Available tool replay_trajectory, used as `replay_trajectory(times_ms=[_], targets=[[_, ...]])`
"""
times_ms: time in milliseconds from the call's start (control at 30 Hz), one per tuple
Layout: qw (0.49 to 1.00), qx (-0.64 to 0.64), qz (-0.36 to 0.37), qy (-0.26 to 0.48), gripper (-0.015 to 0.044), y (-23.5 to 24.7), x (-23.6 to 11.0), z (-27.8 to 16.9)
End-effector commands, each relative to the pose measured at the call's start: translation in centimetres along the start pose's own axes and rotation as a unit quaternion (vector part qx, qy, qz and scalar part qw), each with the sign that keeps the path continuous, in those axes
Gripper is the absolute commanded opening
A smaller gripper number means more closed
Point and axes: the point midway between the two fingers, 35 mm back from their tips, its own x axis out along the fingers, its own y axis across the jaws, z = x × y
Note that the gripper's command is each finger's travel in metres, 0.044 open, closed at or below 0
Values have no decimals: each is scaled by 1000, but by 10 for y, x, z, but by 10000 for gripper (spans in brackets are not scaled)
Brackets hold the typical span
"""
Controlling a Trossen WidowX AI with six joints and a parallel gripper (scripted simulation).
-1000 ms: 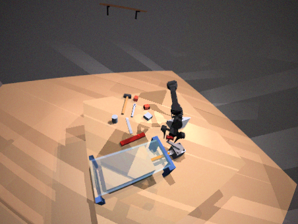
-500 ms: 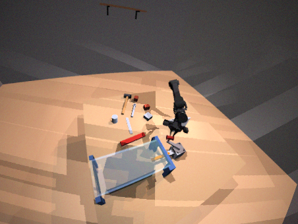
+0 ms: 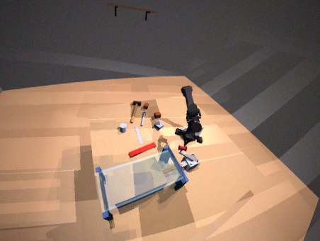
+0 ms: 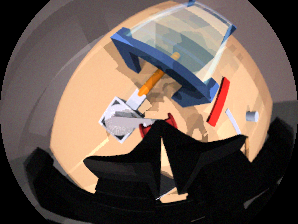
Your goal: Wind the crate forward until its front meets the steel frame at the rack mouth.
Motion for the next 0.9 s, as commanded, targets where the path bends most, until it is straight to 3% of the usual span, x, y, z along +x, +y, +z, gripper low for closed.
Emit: replay_trajectory(times_ms=[0, 200, 500, 867], targets=[[1000, 3, 5, 27, 0, 1, 0, 3], [989, 2, 4, 150, 0, 0, 1, 2], [979, -1, 0, 203, 0, 1, 1, 1], [979, -5, 1, 205, 0, 1, 2, 0]])
